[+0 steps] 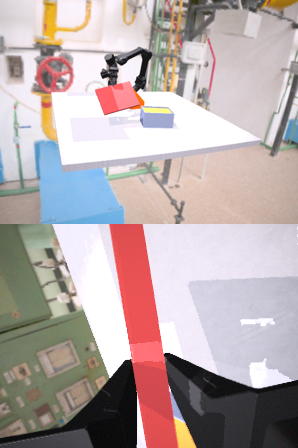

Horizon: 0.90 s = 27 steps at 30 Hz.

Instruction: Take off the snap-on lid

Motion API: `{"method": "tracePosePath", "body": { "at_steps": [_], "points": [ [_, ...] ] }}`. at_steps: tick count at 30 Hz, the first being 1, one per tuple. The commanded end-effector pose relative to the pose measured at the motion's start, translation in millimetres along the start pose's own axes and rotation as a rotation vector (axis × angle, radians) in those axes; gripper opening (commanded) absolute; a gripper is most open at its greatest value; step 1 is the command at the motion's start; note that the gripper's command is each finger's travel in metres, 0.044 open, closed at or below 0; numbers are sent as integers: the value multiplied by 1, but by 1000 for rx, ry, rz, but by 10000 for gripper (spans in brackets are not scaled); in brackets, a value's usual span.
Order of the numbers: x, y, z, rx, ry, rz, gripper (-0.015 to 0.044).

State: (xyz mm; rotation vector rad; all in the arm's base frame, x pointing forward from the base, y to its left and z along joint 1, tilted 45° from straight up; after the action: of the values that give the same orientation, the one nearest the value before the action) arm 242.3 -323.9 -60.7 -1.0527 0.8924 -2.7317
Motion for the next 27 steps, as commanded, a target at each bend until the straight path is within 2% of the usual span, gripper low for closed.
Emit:
{"method": "tracePosePath", "body": {
  "at_steps": [1, 15, 27],
  "points": [
    [2, 10, -1, 3, 11, 1, 0],
    [4, 36, -7, 5, 10, -1, 0],
    [-4, 28, -15, 5, 11, -1, 0]
  ]
}}
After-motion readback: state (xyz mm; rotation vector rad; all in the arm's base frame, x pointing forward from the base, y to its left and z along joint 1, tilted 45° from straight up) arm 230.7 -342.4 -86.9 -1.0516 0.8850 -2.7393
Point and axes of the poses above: the point midway between the two fingers, 35 mm back from their tips, its own x axis back along the fingers, its own z axis across the jaws, y = z × x, the point moved 5 cm from there along x, back along the fingers, and after that the axes turned 13 degrees about x, right-handed, at the moved point
